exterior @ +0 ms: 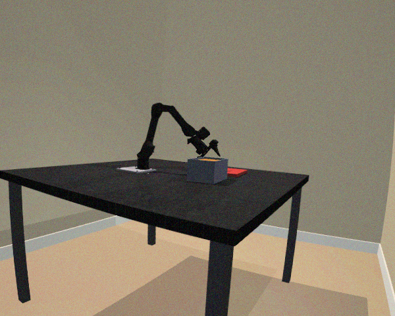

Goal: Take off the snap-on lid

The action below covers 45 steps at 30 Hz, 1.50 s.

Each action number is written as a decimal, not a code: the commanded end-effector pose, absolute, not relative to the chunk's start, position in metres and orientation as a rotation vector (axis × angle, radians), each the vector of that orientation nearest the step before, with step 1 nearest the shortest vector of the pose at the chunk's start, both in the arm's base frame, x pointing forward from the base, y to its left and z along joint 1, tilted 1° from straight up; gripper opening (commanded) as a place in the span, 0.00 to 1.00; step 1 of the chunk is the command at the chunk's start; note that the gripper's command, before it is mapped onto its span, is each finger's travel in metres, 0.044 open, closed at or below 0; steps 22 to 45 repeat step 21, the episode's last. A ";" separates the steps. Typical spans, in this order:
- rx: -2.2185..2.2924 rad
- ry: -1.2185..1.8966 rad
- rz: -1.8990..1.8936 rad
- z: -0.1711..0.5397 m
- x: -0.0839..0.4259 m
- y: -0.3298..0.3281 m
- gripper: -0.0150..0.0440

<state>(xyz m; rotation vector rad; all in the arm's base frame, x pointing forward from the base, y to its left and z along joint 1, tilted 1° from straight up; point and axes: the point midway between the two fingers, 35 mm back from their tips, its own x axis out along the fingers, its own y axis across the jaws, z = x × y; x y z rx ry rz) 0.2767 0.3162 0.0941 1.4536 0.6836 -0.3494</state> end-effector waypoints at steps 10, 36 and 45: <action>1.452 0.682 -0.357 0.091 0.251 0.309 1.00; 1.452 0.684 -0.358 0.090 0.229 0.305 1.00; 1.452 0.684 -0.358 0.090 0.229 0.305 1.00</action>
